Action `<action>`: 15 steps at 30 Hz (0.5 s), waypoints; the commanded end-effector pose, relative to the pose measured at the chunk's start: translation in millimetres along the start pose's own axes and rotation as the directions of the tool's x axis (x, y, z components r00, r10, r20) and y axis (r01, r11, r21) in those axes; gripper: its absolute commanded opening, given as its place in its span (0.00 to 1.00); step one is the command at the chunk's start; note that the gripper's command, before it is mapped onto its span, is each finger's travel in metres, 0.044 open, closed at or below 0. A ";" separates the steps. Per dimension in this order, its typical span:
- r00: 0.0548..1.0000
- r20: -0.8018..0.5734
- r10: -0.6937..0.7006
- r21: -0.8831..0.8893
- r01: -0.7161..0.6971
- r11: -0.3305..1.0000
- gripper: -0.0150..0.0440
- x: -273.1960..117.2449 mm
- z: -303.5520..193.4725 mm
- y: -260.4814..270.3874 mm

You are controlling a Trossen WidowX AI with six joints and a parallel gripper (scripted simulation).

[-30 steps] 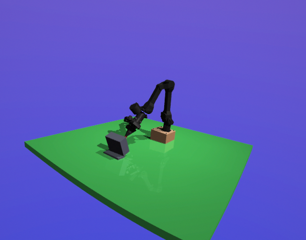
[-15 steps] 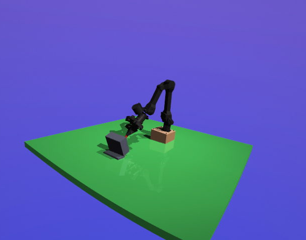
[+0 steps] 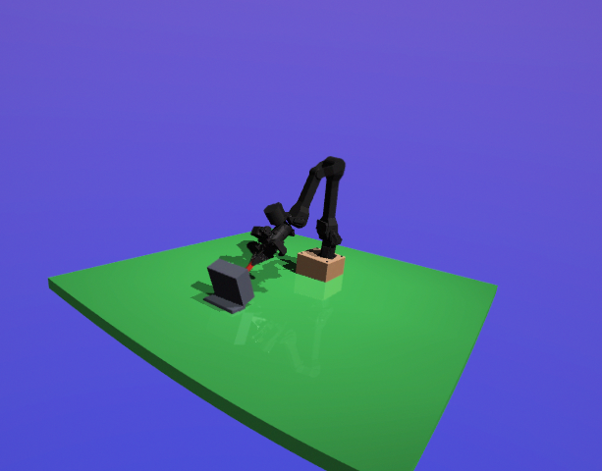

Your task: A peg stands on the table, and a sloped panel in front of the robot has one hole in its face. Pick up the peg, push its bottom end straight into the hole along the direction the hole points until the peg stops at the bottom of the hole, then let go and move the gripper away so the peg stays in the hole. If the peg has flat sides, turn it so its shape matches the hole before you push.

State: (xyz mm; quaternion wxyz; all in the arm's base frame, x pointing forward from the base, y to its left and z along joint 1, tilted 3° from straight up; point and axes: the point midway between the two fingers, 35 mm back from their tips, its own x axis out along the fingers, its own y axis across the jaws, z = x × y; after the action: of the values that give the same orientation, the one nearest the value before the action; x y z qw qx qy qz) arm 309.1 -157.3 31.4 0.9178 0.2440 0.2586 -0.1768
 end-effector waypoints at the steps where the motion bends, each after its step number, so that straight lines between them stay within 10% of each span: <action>1: 1.000 0.010 0.013 -0.032 -0.013 0.999 0.25 -2.5 -3.0 1.9; 15: 0.996 0.073 0.054 -0.161 -0.042 0.986 0.25 -11.4 -4.0 8.9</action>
State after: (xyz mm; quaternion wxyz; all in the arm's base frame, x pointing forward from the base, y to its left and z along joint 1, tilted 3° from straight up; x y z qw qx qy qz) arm 304.7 -148.9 38.3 0.9442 0.1793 0.2325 -0.1492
